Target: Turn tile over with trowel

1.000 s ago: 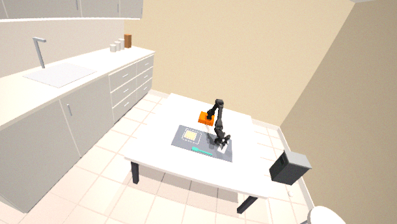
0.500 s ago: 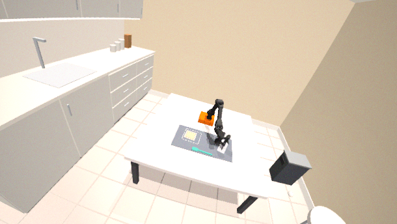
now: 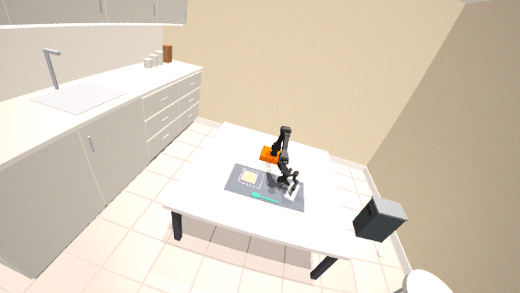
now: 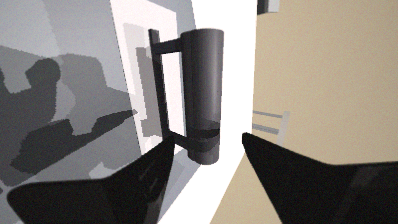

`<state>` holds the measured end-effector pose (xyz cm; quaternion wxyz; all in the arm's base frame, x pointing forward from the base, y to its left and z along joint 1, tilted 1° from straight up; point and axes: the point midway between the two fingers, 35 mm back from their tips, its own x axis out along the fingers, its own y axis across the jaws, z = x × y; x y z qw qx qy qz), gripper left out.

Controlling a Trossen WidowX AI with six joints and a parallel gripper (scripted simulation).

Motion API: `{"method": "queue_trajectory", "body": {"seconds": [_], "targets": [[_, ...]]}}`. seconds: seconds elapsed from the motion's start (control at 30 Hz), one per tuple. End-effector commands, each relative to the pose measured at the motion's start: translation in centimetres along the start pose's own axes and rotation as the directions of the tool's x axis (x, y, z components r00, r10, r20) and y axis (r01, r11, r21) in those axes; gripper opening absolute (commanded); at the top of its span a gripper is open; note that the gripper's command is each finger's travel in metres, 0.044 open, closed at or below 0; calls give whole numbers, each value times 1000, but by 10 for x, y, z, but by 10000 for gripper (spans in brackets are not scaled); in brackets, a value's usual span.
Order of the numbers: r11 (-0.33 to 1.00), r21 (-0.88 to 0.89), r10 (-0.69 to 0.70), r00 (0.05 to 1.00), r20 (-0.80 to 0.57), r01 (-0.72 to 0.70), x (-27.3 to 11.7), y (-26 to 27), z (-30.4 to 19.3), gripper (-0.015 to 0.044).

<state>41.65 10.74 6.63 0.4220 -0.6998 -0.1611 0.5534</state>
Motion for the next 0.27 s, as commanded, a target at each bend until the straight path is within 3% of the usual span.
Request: {"method": "queue_trajectory", "body": {"seconds": [0.0,0.07,0.23], "targets": [[1000,0,1,1000,11,-1,-7,1,4,300],[1000,0,1,1000,10,-1,-15,-5,7,300],[1000,2,2,1000,2,-2,-79,-40,36,300]]}}
